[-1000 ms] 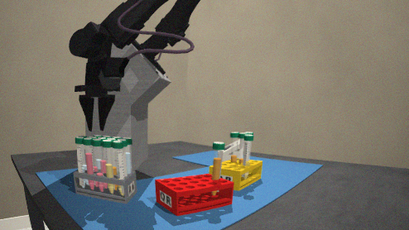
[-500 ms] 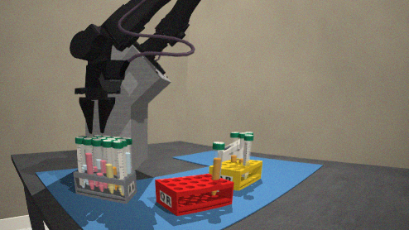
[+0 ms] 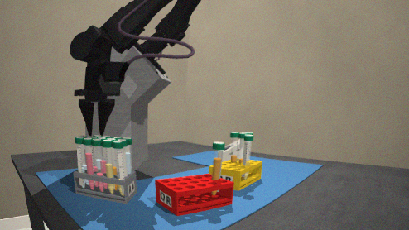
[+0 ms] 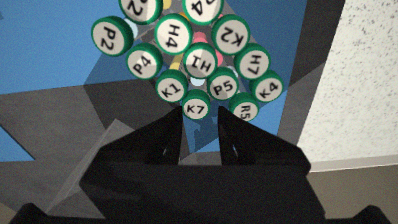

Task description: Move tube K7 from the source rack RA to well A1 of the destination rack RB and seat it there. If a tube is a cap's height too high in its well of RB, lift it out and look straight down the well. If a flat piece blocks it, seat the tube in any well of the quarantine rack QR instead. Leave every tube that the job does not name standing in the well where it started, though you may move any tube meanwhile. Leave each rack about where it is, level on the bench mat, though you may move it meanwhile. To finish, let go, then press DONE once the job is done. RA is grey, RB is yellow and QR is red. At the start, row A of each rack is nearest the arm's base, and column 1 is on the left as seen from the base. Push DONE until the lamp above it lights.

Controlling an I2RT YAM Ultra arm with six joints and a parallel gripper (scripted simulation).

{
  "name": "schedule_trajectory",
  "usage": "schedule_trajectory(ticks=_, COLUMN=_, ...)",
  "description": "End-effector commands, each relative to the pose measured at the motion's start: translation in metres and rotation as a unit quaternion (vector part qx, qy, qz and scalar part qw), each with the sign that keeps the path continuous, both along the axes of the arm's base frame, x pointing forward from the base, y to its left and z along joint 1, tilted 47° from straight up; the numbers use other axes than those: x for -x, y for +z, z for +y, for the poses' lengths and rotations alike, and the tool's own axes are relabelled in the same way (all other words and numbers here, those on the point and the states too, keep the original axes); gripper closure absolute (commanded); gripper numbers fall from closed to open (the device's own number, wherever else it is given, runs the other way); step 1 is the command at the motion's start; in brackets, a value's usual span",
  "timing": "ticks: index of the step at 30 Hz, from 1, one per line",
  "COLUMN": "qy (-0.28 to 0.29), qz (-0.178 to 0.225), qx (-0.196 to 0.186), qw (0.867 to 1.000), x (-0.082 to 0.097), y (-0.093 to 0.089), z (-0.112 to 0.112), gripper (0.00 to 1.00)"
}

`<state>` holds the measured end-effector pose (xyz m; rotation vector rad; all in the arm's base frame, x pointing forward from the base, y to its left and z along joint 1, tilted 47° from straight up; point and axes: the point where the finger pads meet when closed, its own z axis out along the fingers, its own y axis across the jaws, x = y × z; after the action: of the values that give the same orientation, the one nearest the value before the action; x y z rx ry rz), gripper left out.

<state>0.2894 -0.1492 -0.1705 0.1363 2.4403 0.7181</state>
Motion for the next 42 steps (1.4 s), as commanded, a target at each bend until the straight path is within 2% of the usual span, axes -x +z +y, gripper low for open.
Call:
schedule_trajectory(ticks=1, qy=-0.007, qz=0.005, qx=-0.017, qw=1.000, x=0.007, y=-0.005, z=0.011, gripper=0.70)
schedule_trajectory(ticks=10, qy=-0.007, qz=0.005, qx=-0.017, qw=1.000, x=0.007, y=-0.007, z=0.014, gripper=0.70)
schedule_trajectory(ticks=11, qy=-0.014, qz=-0.011, qx=0.003, qw=1.000, x=-0.002, y=0.003, z=-0.004, gripper=0.70)
schedule_trajectory(ticks=13, qy=-0.014, qz=-0.014, qx=0.007, qw=1.000, x=-0.006, y=0.001, z=-0.008, gripper=0.70)
schedule_trajectory(ticks=18, qy=-0.007, qz=-0.008, qx=0.000, qw=1.000, x=-0.008, y=-0.006, z=0.000, gripper=0.70)
schedule_trajectory(ticks=27, qy=-0.009, qz=-0.008, qx=0.000, qw=1.000, x=-0.009, y=-0.008, z=-0.001, gripper=0.70)
schedule_trajectory(ticks=28, qy=-0.012, qz=-0.018, qx=0.011, qw=1.000, x=-0.013, y=0.000, z=-0.010, gripper=0.70)
schedule_trajectory(ticks=32, qy=-0.014, qz=-0.012, qx=0.004, qw=1.000, x=-0.012, y=0.003, z=-0.009, gripper=0.70)
schedule_trajectory(ticks=33, qy=-0.014, qz=-0.013, qx=0.005, qw=1.000, x=-0.012, y=0.003, z=-0.009, gripper=1.00)
schedule_trajectory(ticks=42, qy=-0.014, qz=-0.014, qx=0.006, qw=1.000, x=-0.012, y=0.003, z=-0.010, gripper=1.00)
